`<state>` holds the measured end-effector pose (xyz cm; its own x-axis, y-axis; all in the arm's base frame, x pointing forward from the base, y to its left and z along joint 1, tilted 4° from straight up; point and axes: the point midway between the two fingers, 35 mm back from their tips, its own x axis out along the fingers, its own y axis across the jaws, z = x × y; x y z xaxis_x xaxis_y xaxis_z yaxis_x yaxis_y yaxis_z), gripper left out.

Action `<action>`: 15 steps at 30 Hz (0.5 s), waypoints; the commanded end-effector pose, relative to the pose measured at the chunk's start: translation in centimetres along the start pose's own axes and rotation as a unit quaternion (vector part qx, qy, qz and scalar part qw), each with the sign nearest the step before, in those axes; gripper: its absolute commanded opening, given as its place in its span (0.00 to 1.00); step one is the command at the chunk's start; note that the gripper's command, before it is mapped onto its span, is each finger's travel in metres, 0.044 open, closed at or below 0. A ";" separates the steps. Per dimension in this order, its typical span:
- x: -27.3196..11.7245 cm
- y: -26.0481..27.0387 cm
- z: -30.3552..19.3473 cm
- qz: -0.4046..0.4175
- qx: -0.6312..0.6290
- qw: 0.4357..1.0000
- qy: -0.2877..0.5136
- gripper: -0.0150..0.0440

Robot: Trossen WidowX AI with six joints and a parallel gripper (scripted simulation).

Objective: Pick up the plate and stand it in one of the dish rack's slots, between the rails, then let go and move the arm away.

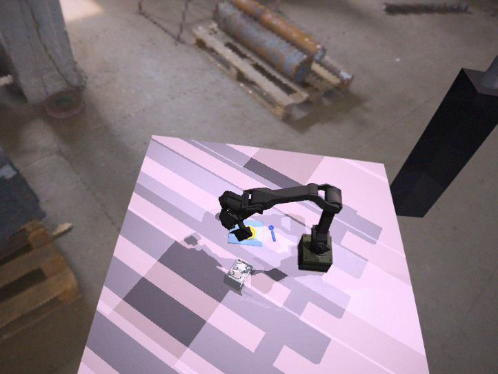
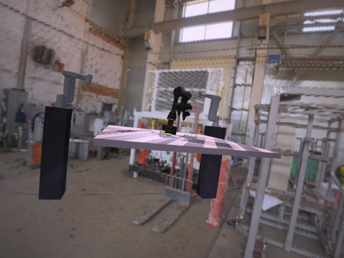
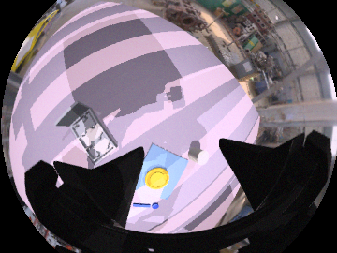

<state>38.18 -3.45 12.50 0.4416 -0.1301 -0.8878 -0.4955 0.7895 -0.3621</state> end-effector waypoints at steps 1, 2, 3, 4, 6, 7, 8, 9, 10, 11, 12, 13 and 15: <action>0.2 -0.1 -1.9 0.031 0.045 0.998 0.031 0.93; 0.2 -0.2 -2.4 0.037 0.057 0.997 0.038 0.93; 0.1 -0.3 -2.8 0.044 0.069 0.996 0.045 0.93; 0.0 -0.3 -3.3 0.050 0.082 0.994 0.052 0.93; -0.3 -0.5 -4.2 0.063 0.107 0.990 0.066 0.93; -0.4 -0.5 -4.7 0.070 0.120 0.988 0.073 0.93; -0.5 -0.5 -5.1 0.076 0.133 0.985 0.080 0.93; -0.7 -0.6 -5.6 0.082 0.145 0.982 0.086 0.93; -0.8 -0.6 -6.0 0.089 0.158 0.979 0.093 0.93; -1.0 -0.6 -6.5 0.095 0.171 0.976 0.100 0.93; -1.2 -0.6 -6.9 0.101 0.184 0.972 0.107 0.93; -1.4 -0.6 -7.3 0.107 0.197 0.968 0.114 0.93; -1.8 -0.6 -8.2 0.119 0.223 0.959 0.128 0.93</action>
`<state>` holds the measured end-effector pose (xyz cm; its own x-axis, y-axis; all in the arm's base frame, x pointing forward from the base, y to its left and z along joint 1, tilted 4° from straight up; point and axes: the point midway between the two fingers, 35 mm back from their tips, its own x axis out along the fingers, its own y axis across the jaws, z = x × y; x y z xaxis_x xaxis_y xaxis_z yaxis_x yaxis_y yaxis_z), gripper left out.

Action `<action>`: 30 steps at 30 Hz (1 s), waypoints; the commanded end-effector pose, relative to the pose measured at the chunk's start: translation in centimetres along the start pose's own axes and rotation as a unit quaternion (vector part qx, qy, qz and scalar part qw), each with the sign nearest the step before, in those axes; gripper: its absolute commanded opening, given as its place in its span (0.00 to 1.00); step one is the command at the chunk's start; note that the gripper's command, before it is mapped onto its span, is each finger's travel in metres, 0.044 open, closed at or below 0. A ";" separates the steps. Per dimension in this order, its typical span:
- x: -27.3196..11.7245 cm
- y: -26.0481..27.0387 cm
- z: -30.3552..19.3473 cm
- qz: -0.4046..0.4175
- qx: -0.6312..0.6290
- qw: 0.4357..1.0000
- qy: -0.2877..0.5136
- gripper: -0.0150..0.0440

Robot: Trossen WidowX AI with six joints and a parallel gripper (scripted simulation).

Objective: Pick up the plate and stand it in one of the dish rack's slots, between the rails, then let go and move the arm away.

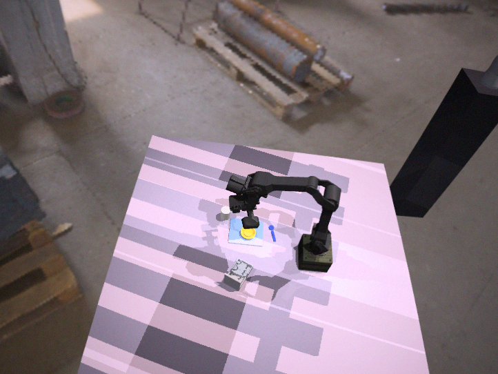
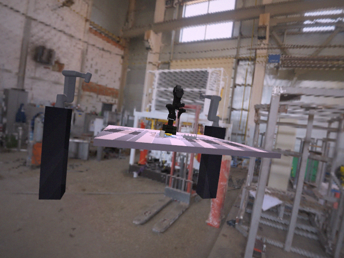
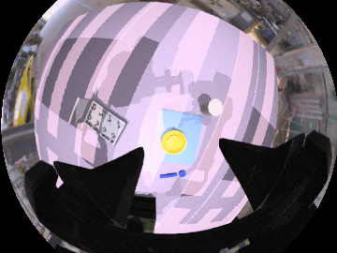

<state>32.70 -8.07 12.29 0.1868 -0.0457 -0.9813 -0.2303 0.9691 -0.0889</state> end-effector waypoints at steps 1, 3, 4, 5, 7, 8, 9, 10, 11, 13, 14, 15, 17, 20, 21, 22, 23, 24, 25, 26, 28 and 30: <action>0.0 -0.4 -1.6 0.029 0.051 0.998 0.032 0.93; -0.3 -0.6 -2.5 0.041 0.079 0.995 0.046 0.93; -0.5 -0.7 -2.9 0.047 0.093 0.993 0.053 0.93; -0.7 -0.7 -3.3 0.054 0.107 0.991 0.060 0.93; -0.9 -0.8 -3.9 0.062 0.125 0.988 0.068 0.93; -0.9 -0.8 -3.9 0.063 0.127 0.987 0.070 0.93; -0.9 -0.8 -3.9 0.063 0.127 0.987 0.070 0.93; -0.9 -0.8 -3.9 0.063 0.127 0.987 0.070 0.93; -0.9 -0.8 -3.9 0.063 0.127 0.987 0.070 0.93; -0.9 -0.8 -3.9 0.063 0.127 0.987 0.070 0.93; -0.7 -0.9 -3.9 0.063 0.127 0.987 0.070 0.93; 0.1 -0.9 -3.9 0.063 0.127 0.987 0.069 0.93; 3.2 -0.8 -3.8 0.063 0.127 0.987 0.069 0.93; 8.3 -0.3 -4.5 0.063 0.127 0.987 0.069 0.93; 9.5 -0.1 -4.7 0.063 0.127 0.987 0.069 0.93; 10.2 0.0 -4.9 0.063 0.127 0.987 0.069 0.93; 10.5 0.0 -5.0 0.063 0.127 0.987 0.069 0.93; 10.5 0.0 -5.1 0.063 0.127 0.987 0.069 0.93; 10.5 0.0 -5.3 0.063 0.127 0.987 0.069 0.93; 10.5 0.0 -5.3 0.063 0.127 0.987 0.069 0.93; 10.5 0.0 -5.3 0.063 0.127 0.987 0.069 0.93; 10.7 0.0 -5.3 0.063 0.127 0.987 0.069 0.93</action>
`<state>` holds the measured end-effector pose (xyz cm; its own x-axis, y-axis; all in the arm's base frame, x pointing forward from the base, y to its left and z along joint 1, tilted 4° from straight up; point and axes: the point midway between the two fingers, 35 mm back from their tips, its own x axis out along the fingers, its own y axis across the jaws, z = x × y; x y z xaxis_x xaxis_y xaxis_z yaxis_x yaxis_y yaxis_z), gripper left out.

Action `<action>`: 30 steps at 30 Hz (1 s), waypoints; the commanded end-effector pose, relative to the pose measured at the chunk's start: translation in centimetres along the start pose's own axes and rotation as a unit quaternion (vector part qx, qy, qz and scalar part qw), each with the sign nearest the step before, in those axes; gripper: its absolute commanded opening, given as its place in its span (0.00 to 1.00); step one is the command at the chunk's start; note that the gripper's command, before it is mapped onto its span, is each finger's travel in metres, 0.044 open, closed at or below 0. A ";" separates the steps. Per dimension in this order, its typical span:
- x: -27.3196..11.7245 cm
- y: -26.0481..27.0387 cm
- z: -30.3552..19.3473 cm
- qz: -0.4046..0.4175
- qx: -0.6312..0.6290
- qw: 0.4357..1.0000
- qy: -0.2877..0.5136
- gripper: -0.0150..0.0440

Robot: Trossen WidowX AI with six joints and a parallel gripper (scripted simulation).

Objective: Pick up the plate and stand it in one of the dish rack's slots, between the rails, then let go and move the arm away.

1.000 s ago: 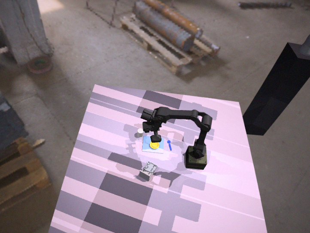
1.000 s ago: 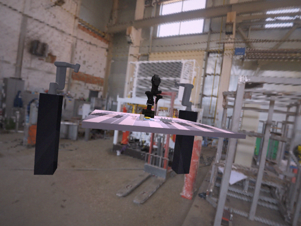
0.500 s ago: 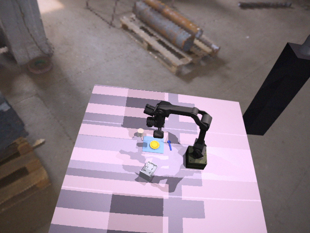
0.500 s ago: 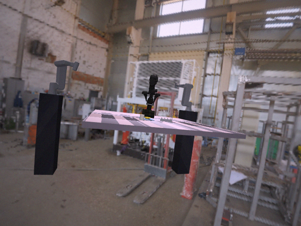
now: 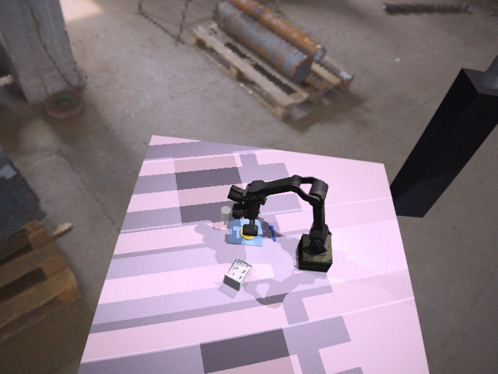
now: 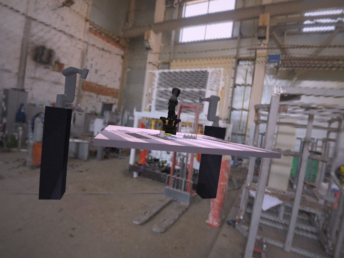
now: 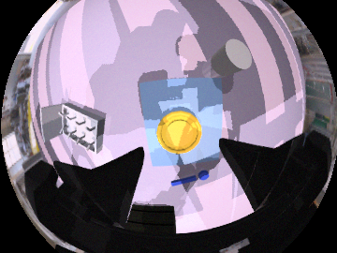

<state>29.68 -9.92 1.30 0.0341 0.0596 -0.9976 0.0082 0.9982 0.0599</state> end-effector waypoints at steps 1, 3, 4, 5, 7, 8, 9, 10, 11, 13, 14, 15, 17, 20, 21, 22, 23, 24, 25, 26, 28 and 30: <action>0.6 0.0 0.0 0.002 -0.001 1.000 0.000 0.93; 0.9 0.0 0.0 0.002 -0.001 1.000 0.000 0.93; 1.1 0.0 0.0 0.002 -0.001 1.000 0.000 0.93; 1.2 0.0 0.0 0.002 -0.001 1.000 0.000 0.93; 1.6 0.0 0.0 0.002 -0.001 1.000 0.000 0.93; 1.7 0.0 0.0 0.002 -0.001 1.000 0.000 0.93; 1.9 0.0 0.0 0.002 -0.001 1.000 0.000 0.93; 2.1 0.0 0.0 0.002 -0.001 1.000 0.000 0.93; 2.2 0.0 0.0 0.002 -0.001 1.000 0.000 0.93; 2.6 0.0 0.0 0.002 -0.001 1.000 0.000 0.93; 2.7 0.0 0.0 0.002 -0.001 1.000 0.000 0.93; 2.9 0.0 -0.1 0.002 -0.001 1.000 0.000 0.93; 3.2 -0.1 -0.1 0.002 -0.001 1.000 0.000 0.93; 3.7 -0.1 -0.1 0.002 -0.001 1.000 0.000 0.93; 3.9 -0.1 -0.1 0.002 -0.001 1.000 0.000 0.93; 4.0 -0.1 -0.1 0.002 -0.001 1.000 0.000 0.93; 4.2 -0.1 -0.2 0.002 -0.001 1.000 0.000 0.93; 4.3 -0.1 -0.2 0.002 -0.001 1.000 0.000 0.93; 4.5 -0.1 -0.2 0.002 -0.001 1.000 0.000 0.93; 4.7 -0.1 -0.2 0.002 -0.001 1.000 0.000 0.93; 5.0 -0.1 -0.2 0.002 -0.001 1.000 0.000 0.93; 5.3 -0.1 -0.3 0.002 -0.001 1.000 0.000 0.93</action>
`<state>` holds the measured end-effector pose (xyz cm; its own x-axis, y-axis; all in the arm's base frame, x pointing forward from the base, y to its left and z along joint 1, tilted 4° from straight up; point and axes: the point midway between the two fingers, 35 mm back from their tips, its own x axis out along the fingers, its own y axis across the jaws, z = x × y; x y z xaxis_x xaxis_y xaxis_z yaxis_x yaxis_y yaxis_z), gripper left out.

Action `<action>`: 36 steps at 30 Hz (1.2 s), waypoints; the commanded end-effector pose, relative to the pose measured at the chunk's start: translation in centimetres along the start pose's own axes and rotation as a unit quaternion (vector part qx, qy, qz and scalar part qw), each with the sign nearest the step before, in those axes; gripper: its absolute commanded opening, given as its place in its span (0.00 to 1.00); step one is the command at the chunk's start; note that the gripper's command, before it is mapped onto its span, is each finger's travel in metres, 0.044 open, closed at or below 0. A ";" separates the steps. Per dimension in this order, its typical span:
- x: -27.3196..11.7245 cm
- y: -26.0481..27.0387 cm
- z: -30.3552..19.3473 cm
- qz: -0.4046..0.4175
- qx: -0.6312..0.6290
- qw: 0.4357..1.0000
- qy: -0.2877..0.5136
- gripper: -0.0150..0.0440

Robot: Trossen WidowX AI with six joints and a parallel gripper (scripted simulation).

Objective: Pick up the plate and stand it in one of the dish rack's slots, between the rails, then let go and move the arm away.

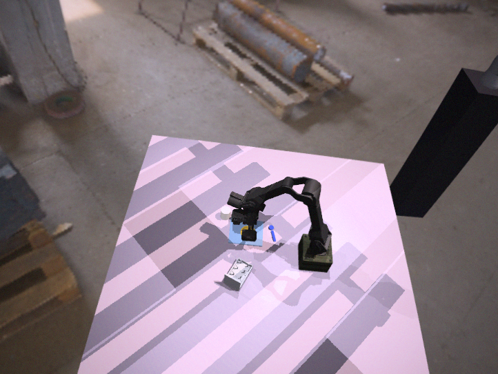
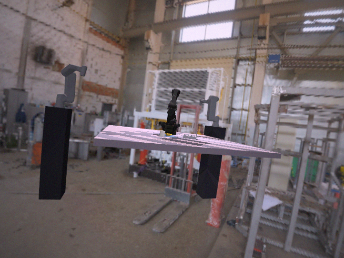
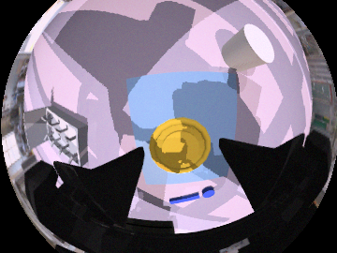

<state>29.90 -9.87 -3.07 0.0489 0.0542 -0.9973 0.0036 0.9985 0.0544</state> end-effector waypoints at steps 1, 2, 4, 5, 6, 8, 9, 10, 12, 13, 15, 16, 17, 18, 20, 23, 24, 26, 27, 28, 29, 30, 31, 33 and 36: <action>1.1 0.1 -0.4 0.004 0.002 1.000 0.007 0.93; 1.2 0.1 -0.4 0.004 0.002 1.000 0.007 0.93; 1.5 0.1 -0.4 0.004 0.002 1.000 0.007 0.93; 1.6 0.1 -0.4 0.004 0.002 1.000 0.007 0.93; 1.6 0.1 -0.4 0.004 0.002 1.000 0.007 0.93; 1.6 0.1 -0.4 0.004 0.002 1.000 0.007 0.92; 1.6 0.1 -0.4 0.004 0.002 1.000 0.007 0.91; 1.6 0.1 -0.4 0.004 0.002 1.000 0.007 0.90; 1.6 0.1 -0.4 0.004 0.002 1.000 0.007 0.89; 1.6 0.1 -0.4 0.004 0.002 1.000 0.007 0.89; 1.6 0.1 -0.4 0.004 0.002 1.000 0.007 0.89; 1.6 0.1 -0.4 0.004 0.002 1.000 0.007 0.88; 1.6 0.1 -0.4 0.004 0.002 1.000 0.007 0.87; 1.6 0.1 -0.4 0.004 0.002 1.000 0.007 0.86; 1.6 0.1 -0.4 0.004 0.002 1.000 0.007 0.84; 1.6 0.1 -0.4 0.004 0.002 1.000 0.007 0.80; 1.6 0.1 -0.4 0.004 0.002 1.000 0.007 0.79; 1.6 0.1 -0.4 0.004 0.002 1.000 0.007 0.77; 1.6 0.1 -0.4 0.004 0.002 1.000 0.007 0.73; 1.5 0.1 -0.4 0.004 0.002 1.000 0.007 0.68; 1.2 0.1 -0.3 0.004 0.002 1.000 0.007 0.64; 0.8 0.0 -0.2 0.004 0.002 1.000 0.007 0.59; 0.2 -0.1 0.0 0.004 0.002 1.000 0.007 0.55; -1.0 -0.2 0.3 0.004 0.002 1.000 0.007 0.46; -2.8 -0.3 0.7 0.004 0.002 1.000 0.007 0.32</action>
<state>29.93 -10.04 -2.25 0.0185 0.0679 -0.9975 0.0110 0.9976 0.0682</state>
